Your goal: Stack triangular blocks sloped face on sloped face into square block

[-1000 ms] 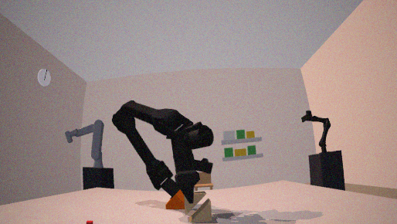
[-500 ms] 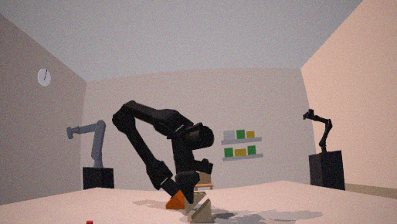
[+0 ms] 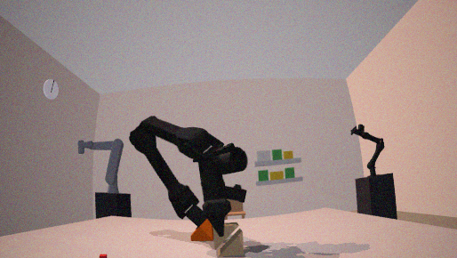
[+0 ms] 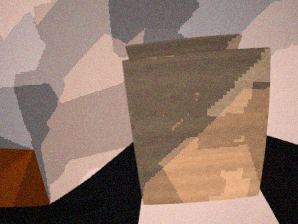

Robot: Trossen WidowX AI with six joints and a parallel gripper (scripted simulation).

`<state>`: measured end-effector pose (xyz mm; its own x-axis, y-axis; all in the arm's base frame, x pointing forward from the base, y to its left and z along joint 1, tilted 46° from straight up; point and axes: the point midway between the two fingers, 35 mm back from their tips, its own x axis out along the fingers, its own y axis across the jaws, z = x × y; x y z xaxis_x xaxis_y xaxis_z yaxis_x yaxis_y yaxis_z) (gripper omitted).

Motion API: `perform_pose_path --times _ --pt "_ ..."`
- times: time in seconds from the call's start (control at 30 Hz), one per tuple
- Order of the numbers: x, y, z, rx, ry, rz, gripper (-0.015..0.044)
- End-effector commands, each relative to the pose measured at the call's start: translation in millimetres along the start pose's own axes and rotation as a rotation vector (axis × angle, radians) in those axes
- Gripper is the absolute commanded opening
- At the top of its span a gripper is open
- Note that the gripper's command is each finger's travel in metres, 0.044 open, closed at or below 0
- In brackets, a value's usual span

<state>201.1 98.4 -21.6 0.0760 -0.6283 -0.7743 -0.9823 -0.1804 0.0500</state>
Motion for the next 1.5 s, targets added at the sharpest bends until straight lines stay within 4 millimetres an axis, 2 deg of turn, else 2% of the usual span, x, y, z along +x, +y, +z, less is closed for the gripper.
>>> perform_pose_path --times 0.0,0.73,1.47 --pt "3.8 0.7 0.3 -0.004 0.004 0.0 0.0" --pt "17.5 0.8 3.5 -0.003 0.005 0.001 0.0" --pt "18.1 0.8 3.5 -0.008 0.005 0.001 0.0"
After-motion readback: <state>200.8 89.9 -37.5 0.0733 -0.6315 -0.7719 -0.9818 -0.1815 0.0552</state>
